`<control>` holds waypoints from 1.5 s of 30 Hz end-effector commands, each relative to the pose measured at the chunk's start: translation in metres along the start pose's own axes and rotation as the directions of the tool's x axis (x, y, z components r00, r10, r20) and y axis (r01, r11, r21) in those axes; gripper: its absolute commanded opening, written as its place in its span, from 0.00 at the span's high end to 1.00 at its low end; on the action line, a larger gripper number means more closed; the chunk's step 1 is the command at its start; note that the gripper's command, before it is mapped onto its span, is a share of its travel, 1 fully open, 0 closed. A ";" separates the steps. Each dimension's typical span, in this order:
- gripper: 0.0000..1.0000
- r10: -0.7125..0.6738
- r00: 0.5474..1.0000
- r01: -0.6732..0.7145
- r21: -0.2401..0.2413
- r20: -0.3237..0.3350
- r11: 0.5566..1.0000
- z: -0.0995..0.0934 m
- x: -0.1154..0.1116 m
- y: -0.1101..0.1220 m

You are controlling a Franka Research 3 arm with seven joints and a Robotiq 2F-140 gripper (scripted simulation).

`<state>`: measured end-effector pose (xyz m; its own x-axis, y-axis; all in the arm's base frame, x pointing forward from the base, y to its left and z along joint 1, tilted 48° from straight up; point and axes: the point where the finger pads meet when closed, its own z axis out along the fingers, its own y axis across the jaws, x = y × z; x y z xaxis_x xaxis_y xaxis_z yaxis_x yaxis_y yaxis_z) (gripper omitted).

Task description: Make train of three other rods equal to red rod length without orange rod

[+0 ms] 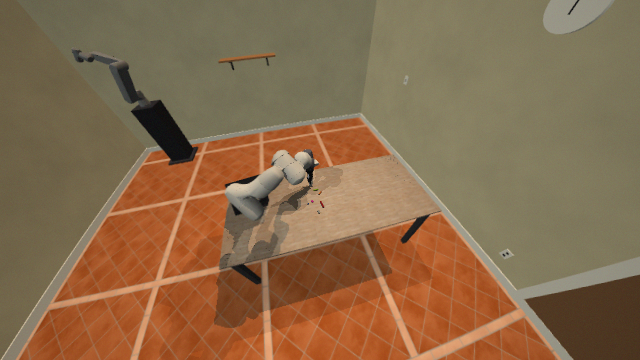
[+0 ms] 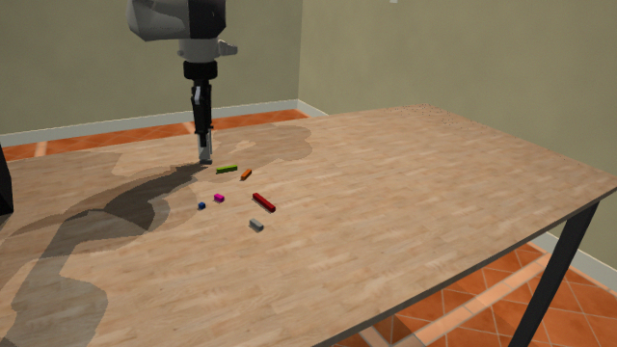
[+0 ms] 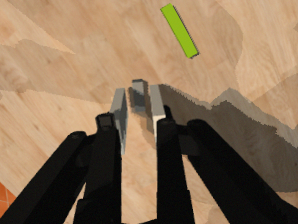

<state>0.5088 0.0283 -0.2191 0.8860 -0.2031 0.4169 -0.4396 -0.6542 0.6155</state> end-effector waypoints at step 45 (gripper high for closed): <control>0.85 0.003 1.000 -0.003 0.000 0.000 1.000 0.008 0.001 0.000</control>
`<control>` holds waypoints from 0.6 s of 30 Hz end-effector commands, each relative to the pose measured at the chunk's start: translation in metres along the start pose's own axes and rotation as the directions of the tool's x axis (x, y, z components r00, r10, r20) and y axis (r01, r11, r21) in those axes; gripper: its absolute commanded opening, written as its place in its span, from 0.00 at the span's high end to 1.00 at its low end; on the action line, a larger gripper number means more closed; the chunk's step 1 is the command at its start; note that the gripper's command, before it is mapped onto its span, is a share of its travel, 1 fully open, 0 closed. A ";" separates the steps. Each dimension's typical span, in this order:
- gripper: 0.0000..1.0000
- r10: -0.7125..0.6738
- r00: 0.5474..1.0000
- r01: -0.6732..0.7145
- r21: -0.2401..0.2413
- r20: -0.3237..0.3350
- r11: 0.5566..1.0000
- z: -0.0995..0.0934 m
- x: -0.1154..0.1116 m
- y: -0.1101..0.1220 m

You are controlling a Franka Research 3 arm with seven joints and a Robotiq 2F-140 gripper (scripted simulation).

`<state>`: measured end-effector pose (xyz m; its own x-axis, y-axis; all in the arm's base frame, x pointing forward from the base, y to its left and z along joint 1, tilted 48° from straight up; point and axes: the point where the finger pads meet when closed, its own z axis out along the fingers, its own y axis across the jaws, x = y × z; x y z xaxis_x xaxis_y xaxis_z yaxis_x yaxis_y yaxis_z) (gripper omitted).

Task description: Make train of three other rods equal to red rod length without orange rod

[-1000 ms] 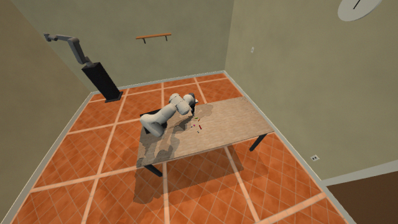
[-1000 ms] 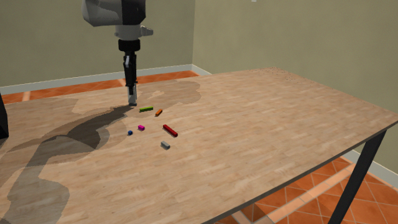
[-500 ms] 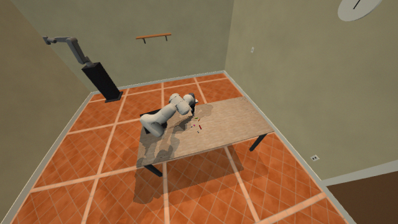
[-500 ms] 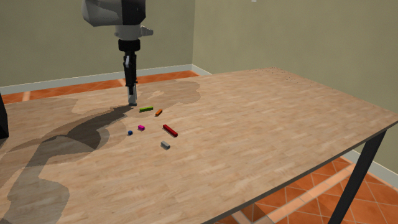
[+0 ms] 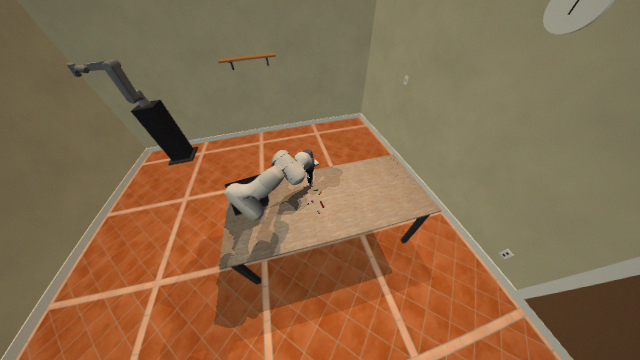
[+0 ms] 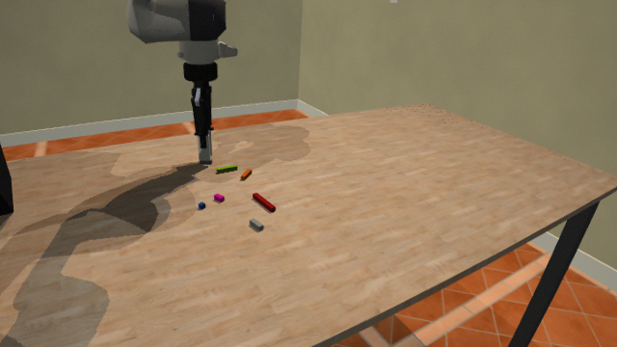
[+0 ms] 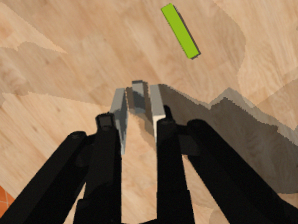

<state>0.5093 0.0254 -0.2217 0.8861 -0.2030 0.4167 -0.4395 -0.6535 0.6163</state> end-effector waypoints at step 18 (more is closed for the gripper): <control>0.85 0.003 1.000 -0.003 0.001 0.000 1.000 0.014 0.001 0.000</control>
<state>0.5106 0.0156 -0.2299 0.8866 -0.2029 0.4157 -0.4390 -0.6522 0.6179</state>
